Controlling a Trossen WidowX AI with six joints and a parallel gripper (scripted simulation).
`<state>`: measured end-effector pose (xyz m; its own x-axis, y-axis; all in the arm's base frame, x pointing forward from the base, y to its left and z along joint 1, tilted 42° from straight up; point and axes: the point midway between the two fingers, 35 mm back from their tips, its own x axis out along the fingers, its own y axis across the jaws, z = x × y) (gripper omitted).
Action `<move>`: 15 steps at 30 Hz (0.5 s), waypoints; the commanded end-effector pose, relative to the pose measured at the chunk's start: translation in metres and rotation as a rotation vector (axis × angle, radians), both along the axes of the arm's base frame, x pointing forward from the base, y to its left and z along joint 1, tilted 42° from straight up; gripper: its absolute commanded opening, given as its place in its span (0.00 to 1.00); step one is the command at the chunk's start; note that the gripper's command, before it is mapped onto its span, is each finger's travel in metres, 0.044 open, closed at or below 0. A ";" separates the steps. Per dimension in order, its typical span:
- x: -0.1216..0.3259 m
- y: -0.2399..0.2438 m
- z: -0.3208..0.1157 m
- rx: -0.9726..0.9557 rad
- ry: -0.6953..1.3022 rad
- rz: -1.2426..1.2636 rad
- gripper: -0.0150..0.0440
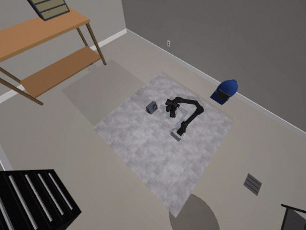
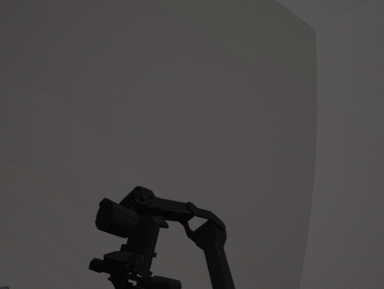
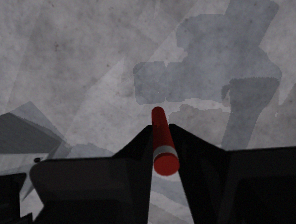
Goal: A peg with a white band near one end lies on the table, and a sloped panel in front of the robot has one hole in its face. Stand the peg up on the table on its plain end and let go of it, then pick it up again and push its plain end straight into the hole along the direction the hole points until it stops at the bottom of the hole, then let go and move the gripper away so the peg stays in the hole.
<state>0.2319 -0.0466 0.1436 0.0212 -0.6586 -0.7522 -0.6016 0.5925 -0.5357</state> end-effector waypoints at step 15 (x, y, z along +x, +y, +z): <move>0.014 0.007 -0.020 0.021 -0.023 0.105 0.25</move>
<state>0.2448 -0.0409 0.1277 0.0974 -0.6417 -0.7607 -0.6371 0.5470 -0.5430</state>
